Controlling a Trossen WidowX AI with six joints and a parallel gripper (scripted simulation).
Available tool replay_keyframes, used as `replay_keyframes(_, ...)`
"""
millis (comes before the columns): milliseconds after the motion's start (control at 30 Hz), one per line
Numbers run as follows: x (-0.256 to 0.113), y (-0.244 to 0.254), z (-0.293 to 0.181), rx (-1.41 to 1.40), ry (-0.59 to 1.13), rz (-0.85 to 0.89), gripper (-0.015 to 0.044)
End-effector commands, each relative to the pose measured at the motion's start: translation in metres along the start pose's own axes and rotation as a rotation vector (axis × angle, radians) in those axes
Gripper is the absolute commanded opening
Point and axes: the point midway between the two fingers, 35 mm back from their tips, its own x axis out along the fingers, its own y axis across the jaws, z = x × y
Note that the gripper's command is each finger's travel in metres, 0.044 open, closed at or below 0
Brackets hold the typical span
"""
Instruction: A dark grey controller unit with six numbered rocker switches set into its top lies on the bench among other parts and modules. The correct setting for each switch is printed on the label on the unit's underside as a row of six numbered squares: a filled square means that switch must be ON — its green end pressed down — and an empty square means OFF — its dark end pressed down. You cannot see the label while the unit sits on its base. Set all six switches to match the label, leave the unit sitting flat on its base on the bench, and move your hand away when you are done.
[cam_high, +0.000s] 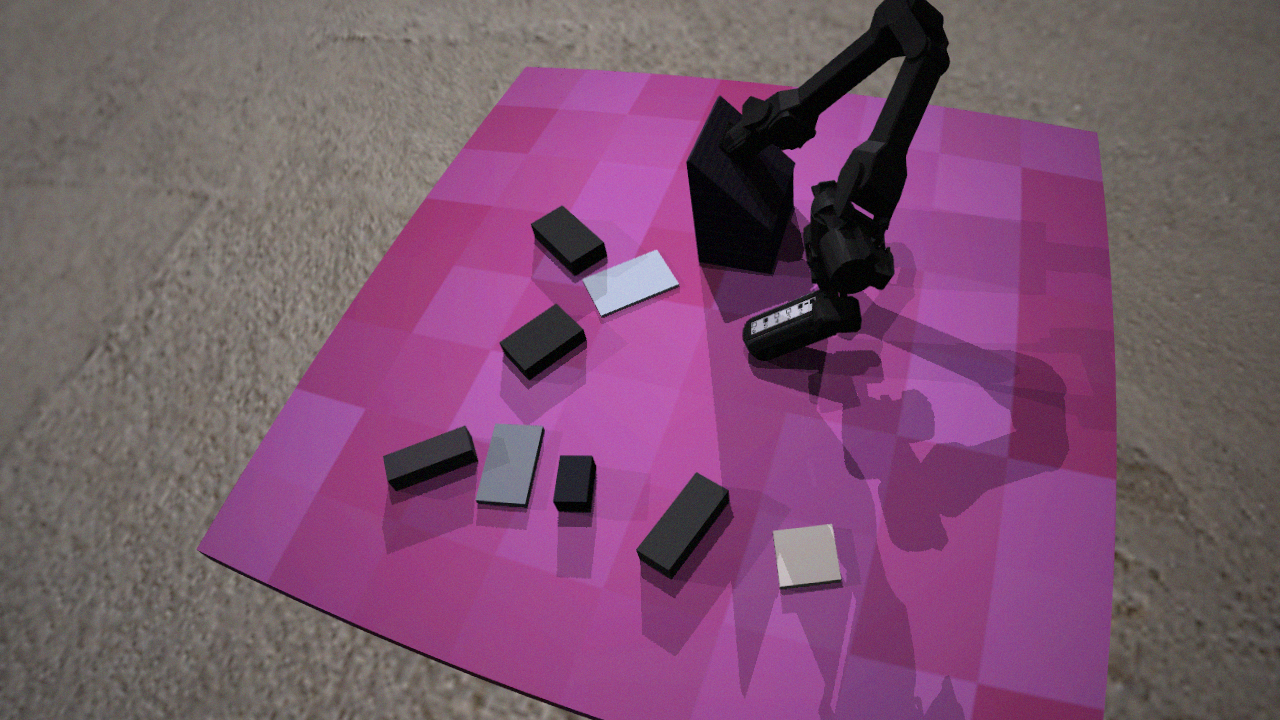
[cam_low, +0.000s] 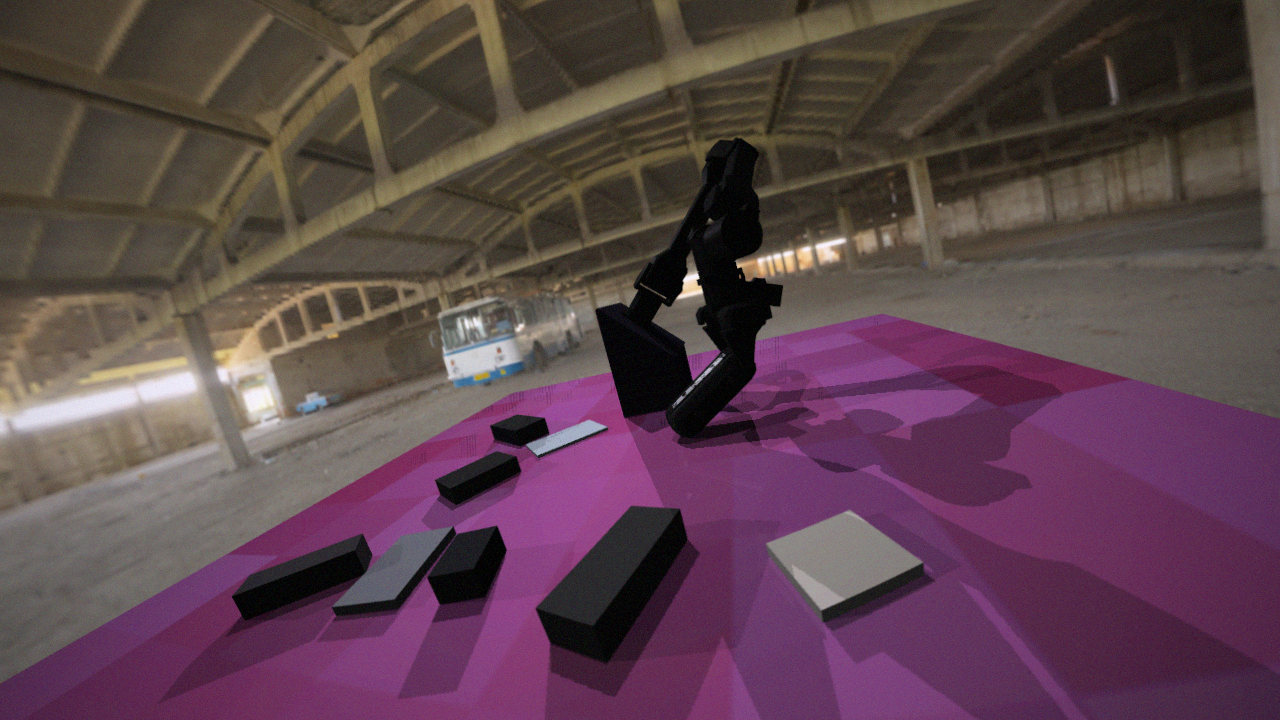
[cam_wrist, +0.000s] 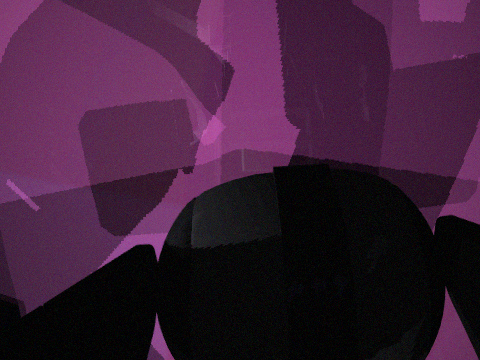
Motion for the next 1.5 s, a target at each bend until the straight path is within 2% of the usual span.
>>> replay_keyframes(0,0.004,0.003,-0.003,0.013,0.018,0.005,0.0337)
replay_keyframes(1467,0.034,0.003,0.014,0.013,0.015,0.005,0.0337)
